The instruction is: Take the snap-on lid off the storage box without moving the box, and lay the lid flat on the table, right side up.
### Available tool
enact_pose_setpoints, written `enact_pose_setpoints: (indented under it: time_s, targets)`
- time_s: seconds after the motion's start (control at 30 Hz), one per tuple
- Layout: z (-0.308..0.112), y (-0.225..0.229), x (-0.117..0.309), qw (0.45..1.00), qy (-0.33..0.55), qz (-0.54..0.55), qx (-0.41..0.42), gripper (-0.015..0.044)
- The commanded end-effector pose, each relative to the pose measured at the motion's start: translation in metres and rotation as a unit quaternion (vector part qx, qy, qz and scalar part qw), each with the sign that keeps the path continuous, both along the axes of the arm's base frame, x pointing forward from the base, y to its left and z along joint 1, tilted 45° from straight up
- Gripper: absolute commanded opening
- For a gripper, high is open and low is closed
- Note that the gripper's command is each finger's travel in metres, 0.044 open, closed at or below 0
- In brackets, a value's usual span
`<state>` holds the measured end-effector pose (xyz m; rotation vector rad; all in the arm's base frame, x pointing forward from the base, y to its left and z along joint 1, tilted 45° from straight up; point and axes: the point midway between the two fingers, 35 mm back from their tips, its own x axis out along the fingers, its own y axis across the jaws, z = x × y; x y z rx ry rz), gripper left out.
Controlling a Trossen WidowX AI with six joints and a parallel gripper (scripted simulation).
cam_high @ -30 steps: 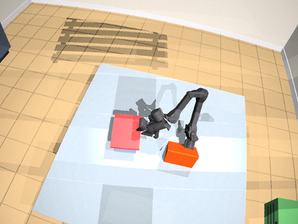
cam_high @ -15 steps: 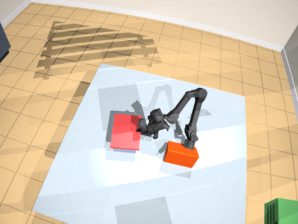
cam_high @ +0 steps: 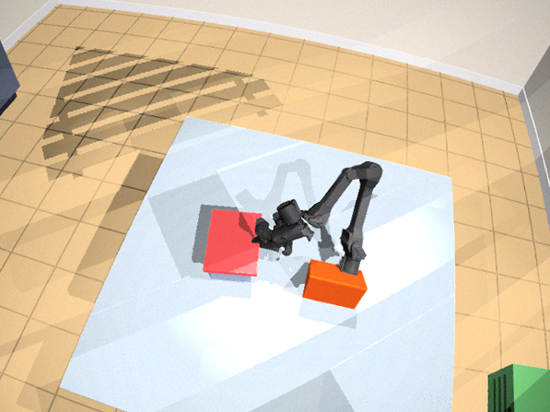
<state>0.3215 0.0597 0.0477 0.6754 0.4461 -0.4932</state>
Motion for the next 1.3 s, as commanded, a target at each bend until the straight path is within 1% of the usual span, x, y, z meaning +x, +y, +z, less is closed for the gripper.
enact_pose_setpoints:
  time_s: [0.0,1.27]
  targets:
    - [0.0006,0.0006,-0.0002,1.000,0.000,0.000,0.000,0.0000]
    - [0.0060,0.0059,-0.0021,1.000,0.000,0.000,0.000,0.0000]
